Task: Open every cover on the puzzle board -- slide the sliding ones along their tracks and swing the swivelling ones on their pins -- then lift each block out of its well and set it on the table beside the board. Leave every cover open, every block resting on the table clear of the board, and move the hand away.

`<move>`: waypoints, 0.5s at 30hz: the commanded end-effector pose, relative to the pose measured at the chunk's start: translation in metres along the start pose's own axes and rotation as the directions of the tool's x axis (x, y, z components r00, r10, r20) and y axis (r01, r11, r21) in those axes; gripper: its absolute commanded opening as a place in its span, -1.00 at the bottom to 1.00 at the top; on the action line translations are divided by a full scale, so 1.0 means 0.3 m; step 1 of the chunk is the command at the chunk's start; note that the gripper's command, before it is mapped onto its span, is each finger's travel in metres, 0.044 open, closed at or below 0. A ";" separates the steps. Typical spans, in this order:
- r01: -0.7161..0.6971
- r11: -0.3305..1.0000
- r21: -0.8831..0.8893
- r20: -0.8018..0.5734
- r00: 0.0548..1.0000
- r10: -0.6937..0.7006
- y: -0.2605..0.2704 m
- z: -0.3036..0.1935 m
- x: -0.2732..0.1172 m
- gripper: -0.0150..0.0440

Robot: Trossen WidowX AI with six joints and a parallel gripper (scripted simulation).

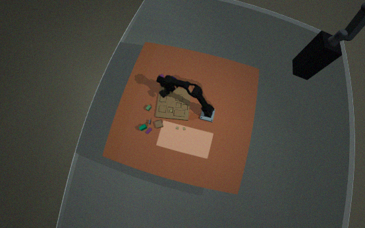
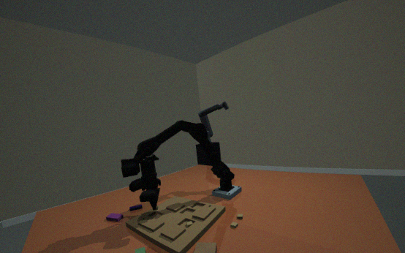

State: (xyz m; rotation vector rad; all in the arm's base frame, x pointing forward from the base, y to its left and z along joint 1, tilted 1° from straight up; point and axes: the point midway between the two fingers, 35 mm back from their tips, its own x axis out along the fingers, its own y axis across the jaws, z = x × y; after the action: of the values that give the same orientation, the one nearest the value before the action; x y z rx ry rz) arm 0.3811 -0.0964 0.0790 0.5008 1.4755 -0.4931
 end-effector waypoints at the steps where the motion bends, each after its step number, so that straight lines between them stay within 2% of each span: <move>1: -0.007 1.000 0.004 0.008 1.000 0.007 0.003 0.006 -0.025 -0.22; 15: -0.007 1.000 0.004 0.008 1.000 0.007 0.004 0.008 -0.138 -0.22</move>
State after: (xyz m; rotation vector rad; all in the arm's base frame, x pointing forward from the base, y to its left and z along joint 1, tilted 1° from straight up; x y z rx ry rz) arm 0.3808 -0.0965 0.1087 0.5012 1.4755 -0.4936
